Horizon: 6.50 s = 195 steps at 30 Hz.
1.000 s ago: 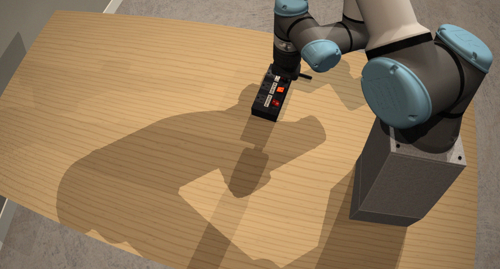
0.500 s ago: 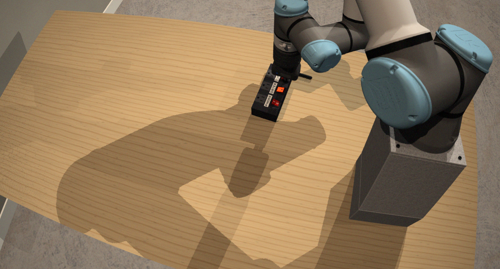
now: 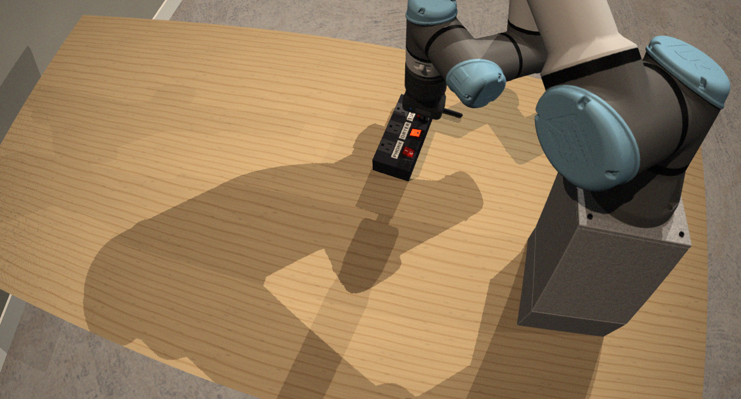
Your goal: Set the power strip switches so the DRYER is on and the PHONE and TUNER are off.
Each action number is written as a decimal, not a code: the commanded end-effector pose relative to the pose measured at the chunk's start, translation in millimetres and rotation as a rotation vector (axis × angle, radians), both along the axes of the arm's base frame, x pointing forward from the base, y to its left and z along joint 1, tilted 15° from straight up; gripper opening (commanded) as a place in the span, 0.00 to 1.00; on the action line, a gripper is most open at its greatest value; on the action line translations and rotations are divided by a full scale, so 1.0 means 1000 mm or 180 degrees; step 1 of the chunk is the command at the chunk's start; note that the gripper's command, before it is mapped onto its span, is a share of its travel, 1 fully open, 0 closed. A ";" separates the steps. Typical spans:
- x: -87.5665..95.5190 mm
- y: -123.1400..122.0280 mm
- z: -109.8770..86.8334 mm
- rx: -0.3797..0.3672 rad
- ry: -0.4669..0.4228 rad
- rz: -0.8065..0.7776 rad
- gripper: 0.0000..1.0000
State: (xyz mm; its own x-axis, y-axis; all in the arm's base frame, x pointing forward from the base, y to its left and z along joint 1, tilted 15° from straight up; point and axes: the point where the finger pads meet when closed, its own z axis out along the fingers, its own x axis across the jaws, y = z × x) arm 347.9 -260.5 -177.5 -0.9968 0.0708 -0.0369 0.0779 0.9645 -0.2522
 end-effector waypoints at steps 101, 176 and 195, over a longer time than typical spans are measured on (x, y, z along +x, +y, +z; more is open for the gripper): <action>-0.001 0.016 0.062 0.0004 -0.0001 -0.0001 1.00; -0.002 0.035 0.134 0.0004 -0.0001 -0.0001 1.00; -0.002 0.035 0.134 0.0004 -0.0001 -0.0001 1.00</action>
